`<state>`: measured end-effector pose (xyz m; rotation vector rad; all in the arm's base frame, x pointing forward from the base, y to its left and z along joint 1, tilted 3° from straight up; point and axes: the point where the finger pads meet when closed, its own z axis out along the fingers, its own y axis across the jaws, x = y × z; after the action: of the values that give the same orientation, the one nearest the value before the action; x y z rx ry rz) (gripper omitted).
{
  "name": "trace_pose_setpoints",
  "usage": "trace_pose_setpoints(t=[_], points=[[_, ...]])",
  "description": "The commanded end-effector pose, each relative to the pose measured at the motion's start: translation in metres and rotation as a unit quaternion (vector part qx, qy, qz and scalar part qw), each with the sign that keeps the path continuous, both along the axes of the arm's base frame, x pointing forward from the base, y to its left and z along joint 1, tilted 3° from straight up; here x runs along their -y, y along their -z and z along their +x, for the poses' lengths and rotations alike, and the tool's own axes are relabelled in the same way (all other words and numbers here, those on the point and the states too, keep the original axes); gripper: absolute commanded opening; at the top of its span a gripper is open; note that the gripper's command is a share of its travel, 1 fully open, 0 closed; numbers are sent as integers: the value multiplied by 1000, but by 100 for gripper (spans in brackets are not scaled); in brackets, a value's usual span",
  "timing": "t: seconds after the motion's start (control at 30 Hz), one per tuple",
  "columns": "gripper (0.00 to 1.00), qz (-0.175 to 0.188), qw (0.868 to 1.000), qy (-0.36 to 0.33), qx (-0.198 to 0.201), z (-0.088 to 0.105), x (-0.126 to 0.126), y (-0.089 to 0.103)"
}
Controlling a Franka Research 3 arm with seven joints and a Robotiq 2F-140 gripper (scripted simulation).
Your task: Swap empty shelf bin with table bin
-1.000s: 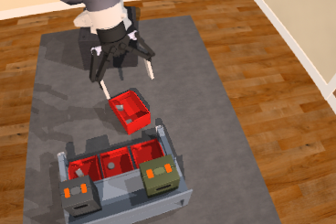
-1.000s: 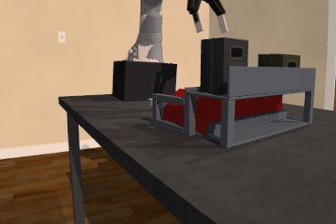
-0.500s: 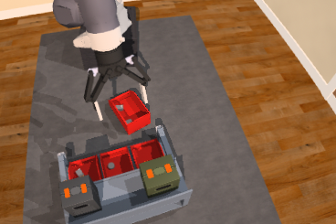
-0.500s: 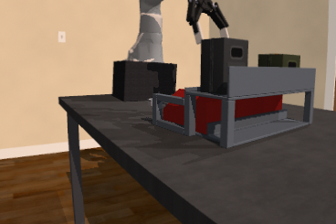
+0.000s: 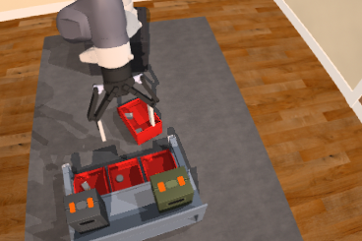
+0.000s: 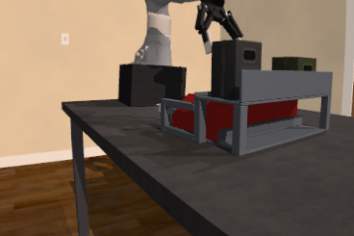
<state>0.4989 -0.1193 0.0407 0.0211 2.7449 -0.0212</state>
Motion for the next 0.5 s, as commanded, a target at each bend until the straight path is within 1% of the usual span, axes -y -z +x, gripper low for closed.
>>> trace_pose_setpoints(t=[0.0,0.47], points=[[100,4,999,34,11,7,4,4],[100,-6,999,41,17,12,12,16]])
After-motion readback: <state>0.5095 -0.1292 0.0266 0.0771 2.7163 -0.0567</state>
